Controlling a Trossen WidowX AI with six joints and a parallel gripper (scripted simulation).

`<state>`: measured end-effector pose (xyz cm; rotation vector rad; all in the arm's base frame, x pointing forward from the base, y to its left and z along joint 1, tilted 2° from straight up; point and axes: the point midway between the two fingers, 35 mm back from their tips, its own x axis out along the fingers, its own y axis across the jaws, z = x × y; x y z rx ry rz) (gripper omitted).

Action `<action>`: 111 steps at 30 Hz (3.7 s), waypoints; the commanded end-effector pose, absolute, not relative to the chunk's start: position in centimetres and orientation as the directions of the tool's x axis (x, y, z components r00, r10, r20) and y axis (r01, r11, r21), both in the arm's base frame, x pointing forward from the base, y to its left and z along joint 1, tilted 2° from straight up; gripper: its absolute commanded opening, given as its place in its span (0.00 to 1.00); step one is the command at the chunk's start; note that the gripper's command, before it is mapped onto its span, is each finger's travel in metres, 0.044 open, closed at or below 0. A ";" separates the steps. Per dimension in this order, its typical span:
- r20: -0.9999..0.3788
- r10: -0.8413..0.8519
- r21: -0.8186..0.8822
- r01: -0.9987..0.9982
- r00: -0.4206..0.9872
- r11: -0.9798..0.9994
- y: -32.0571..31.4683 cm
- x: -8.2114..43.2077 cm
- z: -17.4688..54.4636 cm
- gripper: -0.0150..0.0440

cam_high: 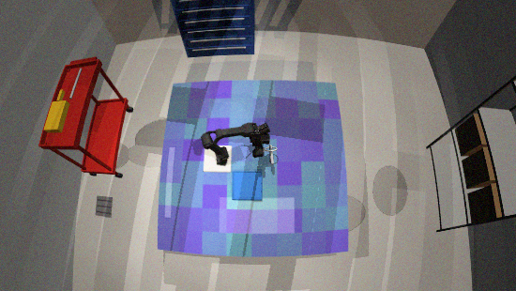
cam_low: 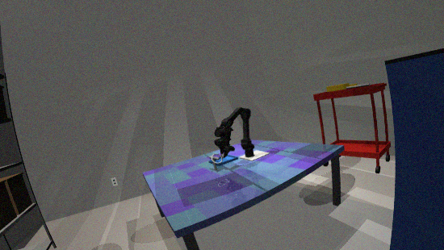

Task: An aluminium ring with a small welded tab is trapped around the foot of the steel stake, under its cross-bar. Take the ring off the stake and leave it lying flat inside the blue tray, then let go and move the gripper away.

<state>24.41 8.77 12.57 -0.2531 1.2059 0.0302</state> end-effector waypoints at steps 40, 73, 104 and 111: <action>-0.925 -0.110 -0.176 -0.152 0.365 0.973 12.0 23.7 13.0 0.25; -0.925 -0.108 -0.174 -0.153 0.365 0.973 13.5 23.4 14.6 0.25; -0.925 -0.108 -0.174 -0.153 0.364 0.973 13.2 23.2 19.4 0.25; -0.925 -0.108 -0.174 -0.152 0.365 0.973 13.6 24.1 19.6 0.25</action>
